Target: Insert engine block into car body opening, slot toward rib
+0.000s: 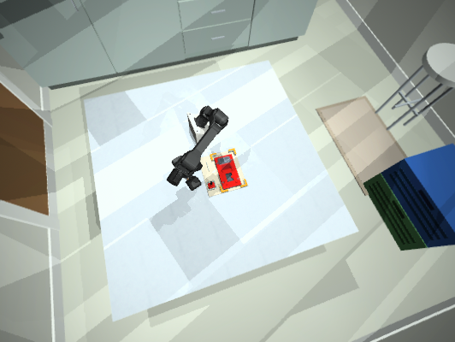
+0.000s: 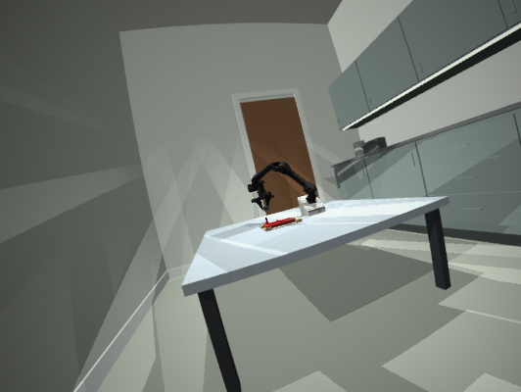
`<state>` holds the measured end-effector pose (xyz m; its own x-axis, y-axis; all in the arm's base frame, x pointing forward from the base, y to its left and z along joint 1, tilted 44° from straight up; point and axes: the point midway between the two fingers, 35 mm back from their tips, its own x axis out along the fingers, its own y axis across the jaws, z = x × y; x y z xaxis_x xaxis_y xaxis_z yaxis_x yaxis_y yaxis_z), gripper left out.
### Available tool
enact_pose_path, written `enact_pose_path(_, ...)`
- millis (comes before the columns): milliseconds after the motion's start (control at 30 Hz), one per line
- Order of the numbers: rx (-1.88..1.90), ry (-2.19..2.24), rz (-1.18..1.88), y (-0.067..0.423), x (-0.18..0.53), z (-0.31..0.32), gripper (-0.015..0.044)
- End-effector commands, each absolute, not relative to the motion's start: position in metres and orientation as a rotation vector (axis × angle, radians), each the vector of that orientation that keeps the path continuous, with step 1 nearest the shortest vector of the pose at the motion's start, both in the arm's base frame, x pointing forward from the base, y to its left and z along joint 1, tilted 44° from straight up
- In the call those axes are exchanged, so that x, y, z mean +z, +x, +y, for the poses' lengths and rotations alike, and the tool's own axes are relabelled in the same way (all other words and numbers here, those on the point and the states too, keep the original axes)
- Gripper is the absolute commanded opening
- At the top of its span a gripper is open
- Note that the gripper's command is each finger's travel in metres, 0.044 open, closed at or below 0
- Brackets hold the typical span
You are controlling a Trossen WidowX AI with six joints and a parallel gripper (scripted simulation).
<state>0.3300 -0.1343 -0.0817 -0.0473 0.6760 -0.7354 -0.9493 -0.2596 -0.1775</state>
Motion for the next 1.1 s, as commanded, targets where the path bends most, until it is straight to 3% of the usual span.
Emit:
enact_pose_path(0,1.636,-0.89,0.42,0.3308,-0.0677,-0.1463,0.0)
enact_pose_path(333,1.621,-0.852,0.456,0.3294,-0.0643,-0.1494,0.0)
enact_pose_path(1067,1.292,-0.281,0.979,0.3288,-0.0695,-0.1451,0.0)
